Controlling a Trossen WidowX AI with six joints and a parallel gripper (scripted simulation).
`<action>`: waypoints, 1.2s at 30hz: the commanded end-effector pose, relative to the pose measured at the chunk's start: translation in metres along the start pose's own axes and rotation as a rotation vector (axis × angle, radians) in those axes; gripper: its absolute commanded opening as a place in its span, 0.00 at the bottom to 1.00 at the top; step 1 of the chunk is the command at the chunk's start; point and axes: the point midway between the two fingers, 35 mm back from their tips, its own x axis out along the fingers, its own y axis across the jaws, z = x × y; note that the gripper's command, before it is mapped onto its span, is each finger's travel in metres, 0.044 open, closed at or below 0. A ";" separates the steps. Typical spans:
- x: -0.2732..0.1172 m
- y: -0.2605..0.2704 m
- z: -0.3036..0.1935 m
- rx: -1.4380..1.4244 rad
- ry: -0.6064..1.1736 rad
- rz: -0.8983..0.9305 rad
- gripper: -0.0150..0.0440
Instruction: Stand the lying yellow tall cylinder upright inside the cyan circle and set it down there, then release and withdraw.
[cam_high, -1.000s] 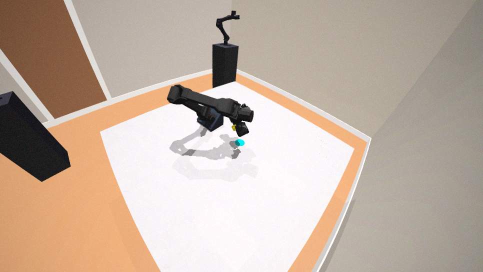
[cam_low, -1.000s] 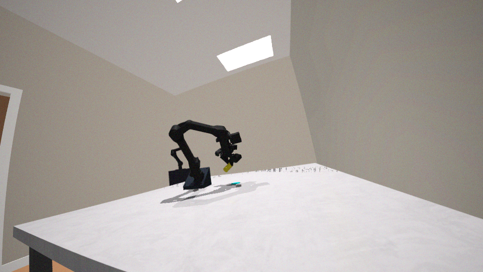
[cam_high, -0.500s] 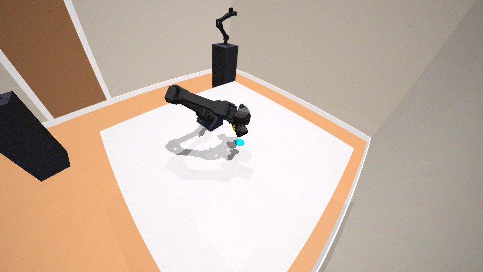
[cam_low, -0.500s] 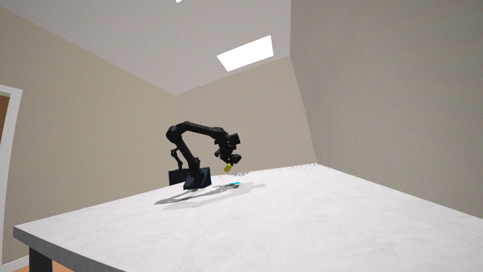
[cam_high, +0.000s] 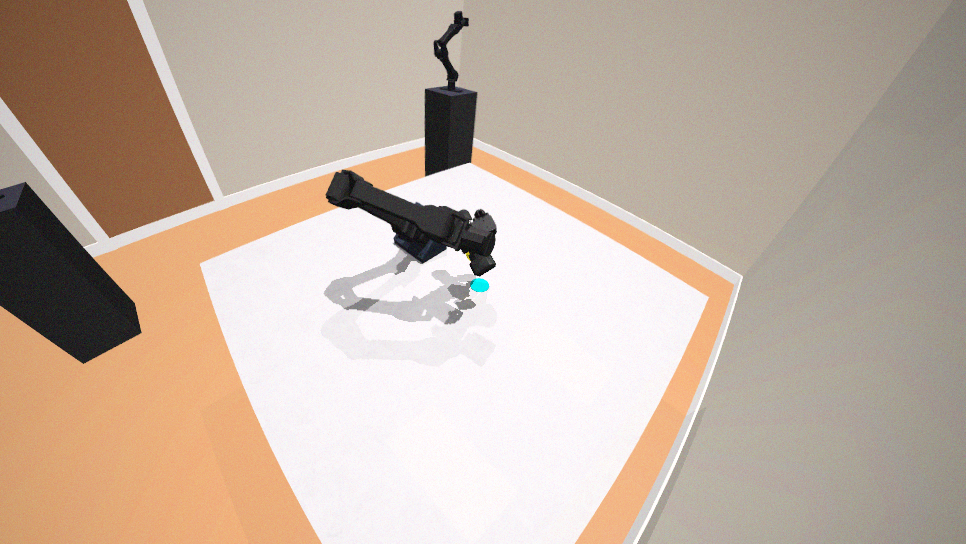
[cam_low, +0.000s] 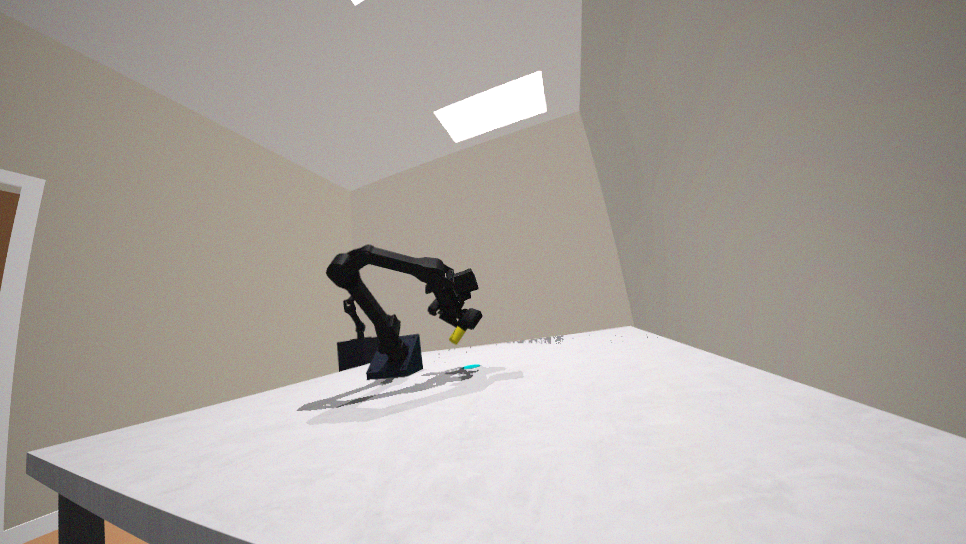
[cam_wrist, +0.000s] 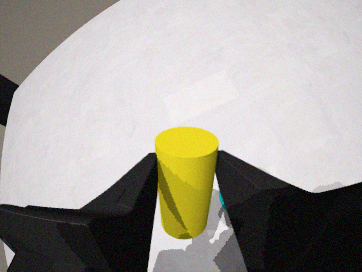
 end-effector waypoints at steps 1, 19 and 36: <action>-0.001 0.000 0.000 -0.008 -0.032 0.002 0.43; -0.003 -0.001 0.000 -0.040 -0.162 -0.007 0.43; -0.008 -0.002 0.001 -0.078 -0.282 -0.032 0.43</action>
